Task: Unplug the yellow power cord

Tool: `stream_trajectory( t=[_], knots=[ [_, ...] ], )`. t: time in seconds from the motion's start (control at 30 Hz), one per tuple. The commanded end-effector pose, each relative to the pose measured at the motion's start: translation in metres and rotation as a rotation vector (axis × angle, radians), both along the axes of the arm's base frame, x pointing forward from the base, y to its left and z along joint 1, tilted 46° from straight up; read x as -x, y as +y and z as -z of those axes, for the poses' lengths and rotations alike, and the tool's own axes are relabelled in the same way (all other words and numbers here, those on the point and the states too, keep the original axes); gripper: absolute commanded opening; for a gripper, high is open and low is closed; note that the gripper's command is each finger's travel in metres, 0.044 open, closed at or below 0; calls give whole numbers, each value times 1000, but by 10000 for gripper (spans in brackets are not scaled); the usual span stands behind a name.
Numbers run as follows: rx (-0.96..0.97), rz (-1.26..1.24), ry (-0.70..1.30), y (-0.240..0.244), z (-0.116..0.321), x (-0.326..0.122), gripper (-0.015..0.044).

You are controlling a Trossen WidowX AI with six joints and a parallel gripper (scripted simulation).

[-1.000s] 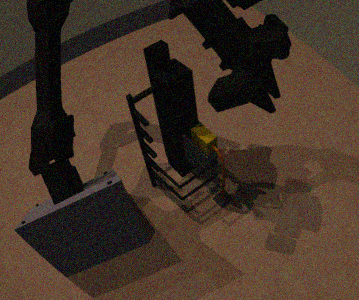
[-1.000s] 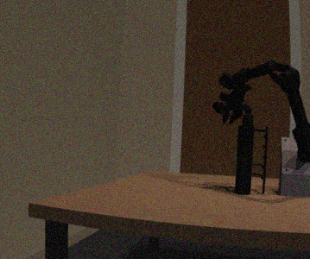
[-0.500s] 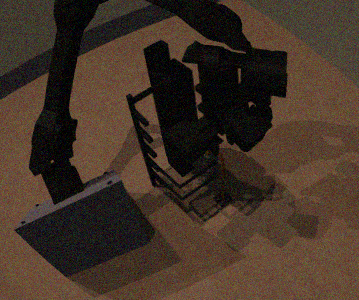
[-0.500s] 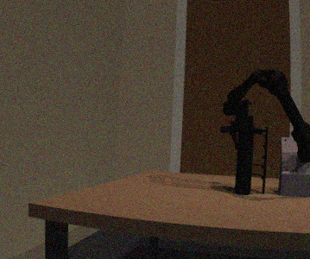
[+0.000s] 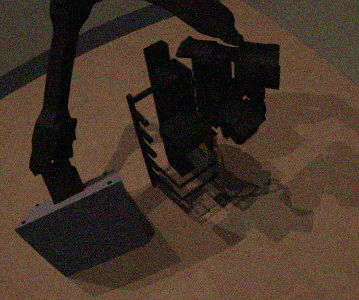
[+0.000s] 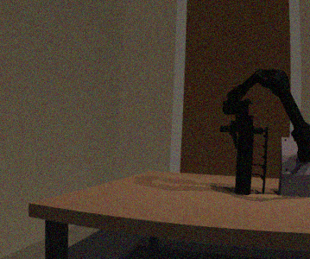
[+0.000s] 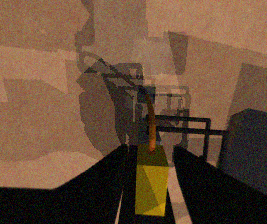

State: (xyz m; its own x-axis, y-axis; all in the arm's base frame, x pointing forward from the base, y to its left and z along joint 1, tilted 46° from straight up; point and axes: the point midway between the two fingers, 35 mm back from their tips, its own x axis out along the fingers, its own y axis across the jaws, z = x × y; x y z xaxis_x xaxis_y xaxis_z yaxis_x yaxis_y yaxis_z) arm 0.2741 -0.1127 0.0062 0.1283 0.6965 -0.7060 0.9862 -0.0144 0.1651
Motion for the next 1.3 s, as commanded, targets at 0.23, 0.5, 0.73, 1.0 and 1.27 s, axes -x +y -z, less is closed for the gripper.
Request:
stream_trajectory(
  t=[0.23,0.5,0.73,1.0,1.27],
  knots=[
    [-12,3,10,15,-11,4,160],
    [-12,3,10,21,-16,5,160],
    [-13,3,10,24,-13,4,160],
    [-13,3,10,29,-8,3,160],
    [-5,-2,4,27,-9,2,61]
  ],
)
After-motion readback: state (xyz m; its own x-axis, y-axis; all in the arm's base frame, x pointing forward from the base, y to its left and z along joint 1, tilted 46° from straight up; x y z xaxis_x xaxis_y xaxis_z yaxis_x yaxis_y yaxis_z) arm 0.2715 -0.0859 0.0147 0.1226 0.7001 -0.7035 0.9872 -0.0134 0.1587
